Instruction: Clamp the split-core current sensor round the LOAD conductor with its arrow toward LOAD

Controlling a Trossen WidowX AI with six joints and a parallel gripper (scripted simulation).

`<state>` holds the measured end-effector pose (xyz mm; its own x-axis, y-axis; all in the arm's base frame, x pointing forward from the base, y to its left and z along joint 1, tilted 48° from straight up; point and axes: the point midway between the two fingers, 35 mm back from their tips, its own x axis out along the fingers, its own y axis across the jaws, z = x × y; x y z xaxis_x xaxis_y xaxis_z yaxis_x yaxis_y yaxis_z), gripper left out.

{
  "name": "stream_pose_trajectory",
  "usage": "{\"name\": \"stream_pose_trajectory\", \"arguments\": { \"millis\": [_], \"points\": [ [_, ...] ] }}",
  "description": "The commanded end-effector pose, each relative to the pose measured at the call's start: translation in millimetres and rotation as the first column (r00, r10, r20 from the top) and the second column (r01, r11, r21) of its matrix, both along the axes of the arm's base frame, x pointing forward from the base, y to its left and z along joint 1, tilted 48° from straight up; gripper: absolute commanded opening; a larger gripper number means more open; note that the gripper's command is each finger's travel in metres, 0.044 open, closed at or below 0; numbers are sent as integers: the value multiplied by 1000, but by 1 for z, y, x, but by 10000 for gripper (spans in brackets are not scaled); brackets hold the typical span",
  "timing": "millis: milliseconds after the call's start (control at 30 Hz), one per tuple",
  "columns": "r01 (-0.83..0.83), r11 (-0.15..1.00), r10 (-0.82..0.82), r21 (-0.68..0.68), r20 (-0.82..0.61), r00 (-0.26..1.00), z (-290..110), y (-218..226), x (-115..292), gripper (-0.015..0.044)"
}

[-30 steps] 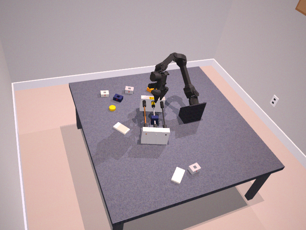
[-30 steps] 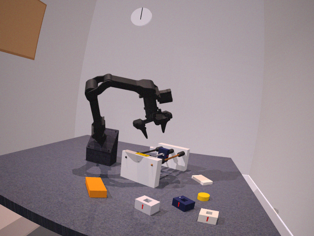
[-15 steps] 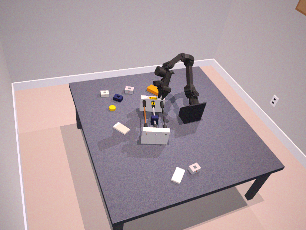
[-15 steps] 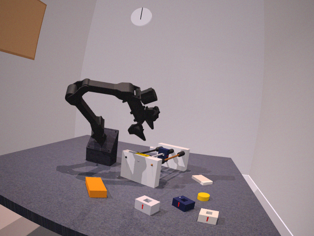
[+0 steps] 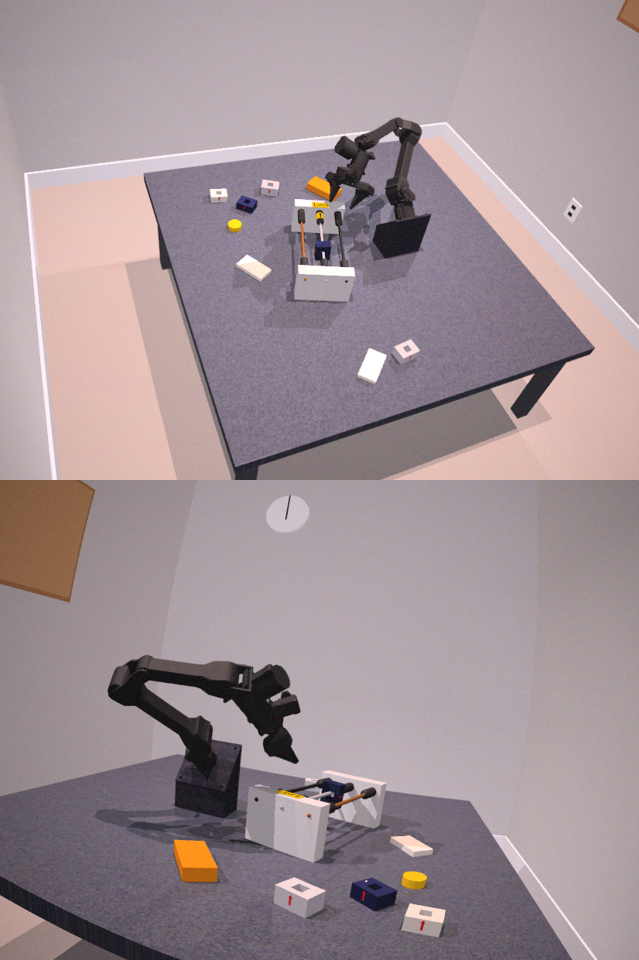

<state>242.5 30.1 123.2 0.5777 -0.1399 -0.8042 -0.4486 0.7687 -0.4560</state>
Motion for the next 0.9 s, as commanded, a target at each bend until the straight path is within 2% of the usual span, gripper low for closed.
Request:
{"name": "stream_pose_trajectory", "arguments": {
  "millis": [0, 167, 200, 700, 833, 867],
  "points": [
    [-304, 938, 311, -164, 20, 950, -10, -2, -13, 440],
    [-304, 938, 311, -164, 20, 950, -10, -2, -13, 440],
    [-227, 967, 230, -120, 19, 973, -6, -2, -10, 440],
    [-215, 970, 218, -112, 17, 976, -6, -2, -10, 440],
    [46, 999, -46, 19, -26, 999, -3, 1, 0, 440],
    [-117, 992, 117, -53, -1, 993, -6, -1, -7, 440]
  ]
}}
